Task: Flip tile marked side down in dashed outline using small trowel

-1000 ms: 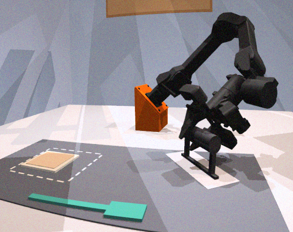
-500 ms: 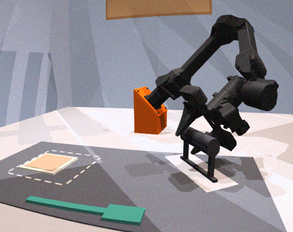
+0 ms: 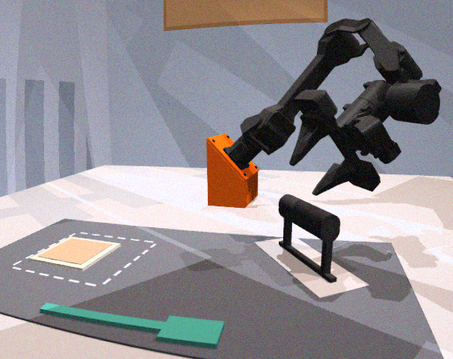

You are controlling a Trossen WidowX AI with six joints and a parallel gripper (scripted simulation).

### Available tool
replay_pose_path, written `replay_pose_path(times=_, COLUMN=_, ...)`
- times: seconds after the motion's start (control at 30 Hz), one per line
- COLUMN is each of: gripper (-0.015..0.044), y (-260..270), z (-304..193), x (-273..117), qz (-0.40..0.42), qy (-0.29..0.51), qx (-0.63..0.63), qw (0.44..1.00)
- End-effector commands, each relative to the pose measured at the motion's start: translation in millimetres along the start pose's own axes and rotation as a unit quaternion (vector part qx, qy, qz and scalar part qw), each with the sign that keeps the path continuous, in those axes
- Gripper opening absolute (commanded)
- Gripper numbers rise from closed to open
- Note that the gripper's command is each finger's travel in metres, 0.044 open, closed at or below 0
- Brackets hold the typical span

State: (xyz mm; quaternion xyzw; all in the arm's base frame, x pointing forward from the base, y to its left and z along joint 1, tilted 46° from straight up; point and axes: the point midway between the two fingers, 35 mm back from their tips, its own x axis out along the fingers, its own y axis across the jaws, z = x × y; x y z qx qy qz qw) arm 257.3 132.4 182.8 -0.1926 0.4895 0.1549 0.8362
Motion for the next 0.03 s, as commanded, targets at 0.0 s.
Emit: replay_pose_path(times=0.0, gripper=0.0300, y=-33.7, z=-31.1, x=-35.3, qz=-0.003, qy=-0.010, qx=0.002, qw=1.000)
